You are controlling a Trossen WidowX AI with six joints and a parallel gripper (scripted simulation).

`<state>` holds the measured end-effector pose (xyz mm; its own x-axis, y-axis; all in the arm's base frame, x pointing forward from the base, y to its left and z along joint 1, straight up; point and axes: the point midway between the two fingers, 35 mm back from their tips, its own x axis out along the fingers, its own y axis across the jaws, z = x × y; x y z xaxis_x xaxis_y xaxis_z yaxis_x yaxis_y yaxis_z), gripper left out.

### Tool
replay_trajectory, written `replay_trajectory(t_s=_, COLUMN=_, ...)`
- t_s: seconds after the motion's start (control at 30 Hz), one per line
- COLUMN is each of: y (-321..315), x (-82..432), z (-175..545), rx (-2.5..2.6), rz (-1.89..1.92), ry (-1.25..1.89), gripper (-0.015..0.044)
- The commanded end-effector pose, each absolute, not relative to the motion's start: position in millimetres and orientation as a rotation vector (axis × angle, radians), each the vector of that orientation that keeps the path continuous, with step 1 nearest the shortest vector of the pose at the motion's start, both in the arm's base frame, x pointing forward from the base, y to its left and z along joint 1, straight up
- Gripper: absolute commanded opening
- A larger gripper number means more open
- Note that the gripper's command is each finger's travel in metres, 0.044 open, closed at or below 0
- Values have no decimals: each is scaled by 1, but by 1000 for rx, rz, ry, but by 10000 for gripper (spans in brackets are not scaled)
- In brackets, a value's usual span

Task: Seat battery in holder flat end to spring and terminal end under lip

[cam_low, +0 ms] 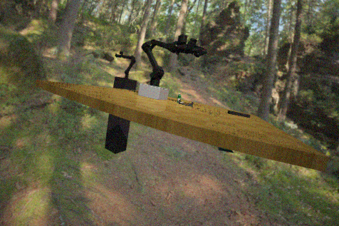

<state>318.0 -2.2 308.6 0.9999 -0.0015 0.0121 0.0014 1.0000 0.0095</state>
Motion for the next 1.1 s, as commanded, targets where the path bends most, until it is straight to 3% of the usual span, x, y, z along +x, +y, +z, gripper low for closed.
replay_trajectory(t_s=0.0, y=-1, x=319, z=304, rx=17, rz=3, ry=8, gripper=374)
replay_trajectory(t_s=0.2, y=37, x=310, z=184, rx=197, rz=51, ry=593, gripper=216)
replay_trajectory(t_s=0.47, y=60, x=229, z=91, rx=264, rz=-69, ry=1238, gripper=6)
replay_trajectory(t_s=0.63, y=59, x=175, z=72, rx=229, rz=-206, ry=1539, gripper=0)
replay_trajectory(t_s=1.07, y=60, x=177, z=51, rx=228, rz=-209, ry=1545, gripper=0)
